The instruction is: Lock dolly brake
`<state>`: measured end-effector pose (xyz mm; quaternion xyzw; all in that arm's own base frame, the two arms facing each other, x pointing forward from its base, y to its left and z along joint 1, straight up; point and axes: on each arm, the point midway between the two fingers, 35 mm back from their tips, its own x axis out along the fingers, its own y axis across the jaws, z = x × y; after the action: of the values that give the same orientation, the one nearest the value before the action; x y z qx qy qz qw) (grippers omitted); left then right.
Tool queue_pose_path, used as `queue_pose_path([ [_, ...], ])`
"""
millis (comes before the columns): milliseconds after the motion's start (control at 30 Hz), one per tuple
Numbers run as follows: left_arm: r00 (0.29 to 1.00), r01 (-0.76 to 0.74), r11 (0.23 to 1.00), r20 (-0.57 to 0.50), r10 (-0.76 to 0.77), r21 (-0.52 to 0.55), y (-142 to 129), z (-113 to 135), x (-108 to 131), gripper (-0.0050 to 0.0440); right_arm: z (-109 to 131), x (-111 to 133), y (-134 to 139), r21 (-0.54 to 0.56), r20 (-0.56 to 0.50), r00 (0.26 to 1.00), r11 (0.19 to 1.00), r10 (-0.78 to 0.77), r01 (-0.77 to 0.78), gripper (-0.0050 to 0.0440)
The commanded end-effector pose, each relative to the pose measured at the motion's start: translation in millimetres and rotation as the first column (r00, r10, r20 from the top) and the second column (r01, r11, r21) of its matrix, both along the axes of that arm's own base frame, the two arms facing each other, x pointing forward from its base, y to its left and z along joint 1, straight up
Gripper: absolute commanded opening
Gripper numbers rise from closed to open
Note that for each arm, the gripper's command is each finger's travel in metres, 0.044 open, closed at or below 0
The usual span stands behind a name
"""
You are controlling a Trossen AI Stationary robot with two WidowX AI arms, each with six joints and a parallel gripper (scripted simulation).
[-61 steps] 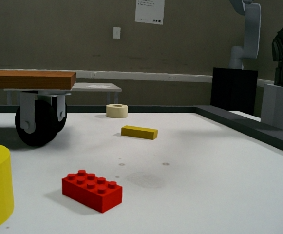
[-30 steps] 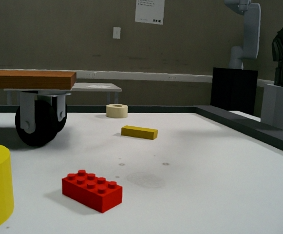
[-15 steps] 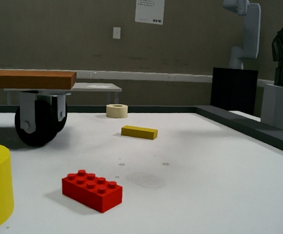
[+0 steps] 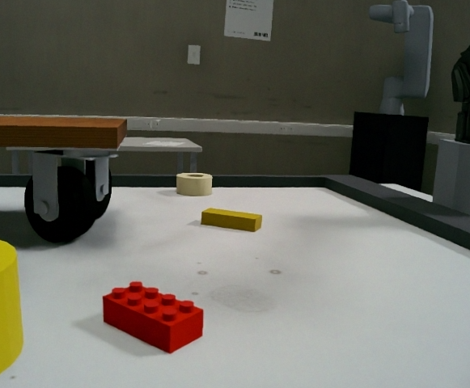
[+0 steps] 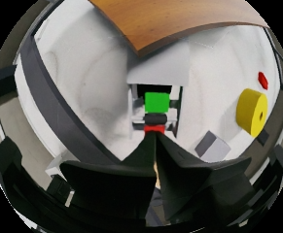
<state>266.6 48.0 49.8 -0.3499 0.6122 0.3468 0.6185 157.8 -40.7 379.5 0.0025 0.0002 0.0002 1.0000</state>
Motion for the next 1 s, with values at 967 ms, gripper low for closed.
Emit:
queue_pose_path([
  [967,1.0,0.0,1.0,-0.006,0.0,0.0,-0.3,-8.1,-1.1,-0.005,3.4,-0.4,1.1,-0.01,0.001,1.0,1.0,0.0,0.0,0.044],
])
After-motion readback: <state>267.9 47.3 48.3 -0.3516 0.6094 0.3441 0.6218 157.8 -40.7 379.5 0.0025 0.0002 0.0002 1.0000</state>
